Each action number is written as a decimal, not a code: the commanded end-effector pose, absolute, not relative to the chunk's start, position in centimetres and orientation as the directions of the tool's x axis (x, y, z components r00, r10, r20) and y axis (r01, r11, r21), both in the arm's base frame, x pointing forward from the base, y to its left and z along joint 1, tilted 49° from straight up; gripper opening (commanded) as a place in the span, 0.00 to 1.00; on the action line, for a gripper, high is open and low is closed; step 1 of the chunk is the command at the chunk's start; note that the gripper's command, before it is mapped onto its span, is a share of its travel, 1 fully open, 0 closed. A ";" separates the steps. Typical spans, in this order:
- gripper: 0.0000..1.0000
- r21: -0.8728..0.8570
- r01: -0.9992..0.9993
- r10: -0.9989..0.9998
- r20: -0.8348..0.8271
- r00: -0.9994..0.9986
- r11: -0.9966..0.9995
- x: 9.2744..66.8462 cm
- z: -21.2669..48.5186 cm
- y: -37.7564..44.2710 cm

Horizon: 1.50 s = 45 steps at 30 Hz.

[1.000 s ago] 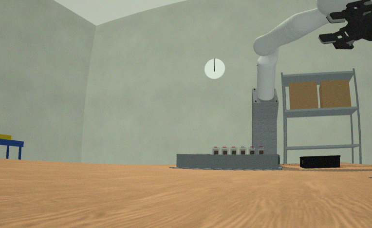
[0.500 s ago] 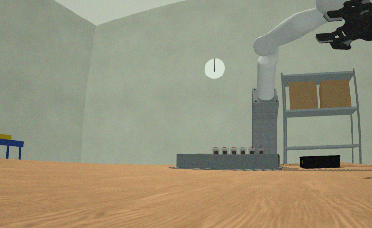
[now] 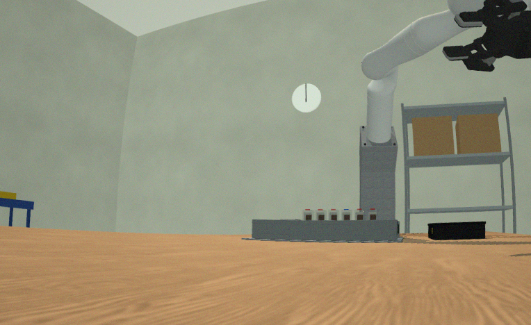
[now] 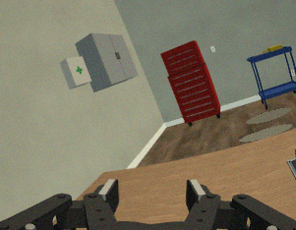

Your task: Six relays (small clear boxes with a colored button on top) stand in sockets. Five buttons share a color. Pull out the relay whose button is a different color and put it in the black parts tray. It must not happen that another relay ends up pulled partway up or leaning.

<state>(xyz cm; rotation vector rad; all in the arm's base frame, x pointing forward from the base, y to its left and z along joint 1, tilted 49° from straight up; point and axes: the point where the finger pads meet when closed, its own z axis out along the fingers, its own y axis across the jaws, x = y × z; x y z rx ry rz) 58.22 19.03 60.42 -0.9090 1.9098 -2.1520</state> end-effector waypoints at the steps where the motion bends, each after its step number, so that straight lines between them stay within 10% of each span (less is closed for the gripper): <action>1: 0.61 -0.939 -0.283 -0.468 0.343 -0.814 -0.196 58.4 60.7 18.6; 45: 0.61 -0.955 -0.073 -0.570 0.232 -0.788 -0.287 65.4 63.2 13.0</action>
